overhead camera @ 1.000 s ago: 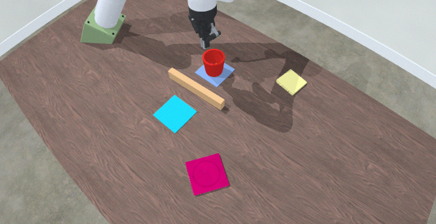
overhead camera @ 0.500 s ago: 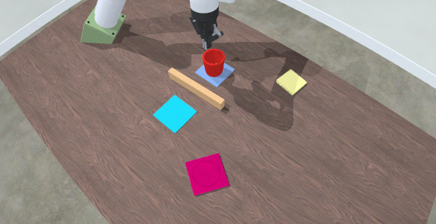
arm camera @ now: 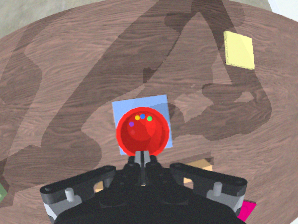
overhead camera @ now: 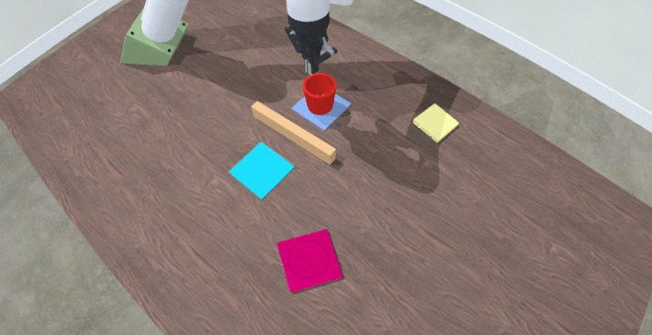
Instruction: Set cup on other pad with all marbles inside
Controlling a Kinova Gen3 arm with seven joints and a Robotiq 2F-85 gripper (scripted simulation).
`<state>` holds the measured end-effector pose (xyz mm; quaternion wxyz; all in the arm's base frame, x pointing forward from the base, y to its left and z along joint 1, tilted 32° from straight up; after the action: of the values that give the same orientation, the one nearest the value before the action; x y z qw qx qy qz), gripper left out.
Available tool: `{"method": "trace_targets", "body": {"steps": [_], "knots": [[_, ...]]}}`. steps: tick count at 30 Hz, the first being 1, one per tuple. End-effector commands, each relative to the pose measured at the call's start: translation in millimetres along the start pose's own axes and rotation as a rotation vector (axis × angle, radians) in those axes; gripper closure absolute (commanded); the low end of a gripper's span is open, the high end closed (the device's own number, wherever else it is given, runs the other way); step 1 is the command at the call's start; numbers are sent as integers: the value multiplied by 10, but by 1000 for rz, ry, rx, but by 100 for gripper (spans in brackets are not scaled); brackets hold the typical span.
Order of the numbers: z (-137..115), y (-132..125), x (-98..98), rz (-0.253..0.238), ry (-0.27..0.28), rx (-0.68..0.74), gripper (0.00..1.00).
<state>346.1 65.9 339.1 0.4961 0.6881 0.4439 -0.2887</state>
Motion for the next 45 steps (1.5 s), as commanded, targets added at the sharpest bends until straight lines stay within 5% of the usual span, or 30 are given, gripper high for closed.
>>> {"method": "trace_targets", "body": {"steps": [1,45], "knots": [[-29,27,30,2,0,-33,100],[-133,34,154,-12,11,-134,100]]}}
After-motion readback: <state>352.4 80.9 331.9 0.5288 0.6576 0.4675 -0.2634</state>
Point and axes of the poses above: the point where the finger pads meet when closed, its own x axis out along the fingers, its own y axis across the jaws, z = x × y, the point moved 5 cm from there along -x, back along the fingers, and after that the axes turned 3 degrees about x, right-handed, at the moved point
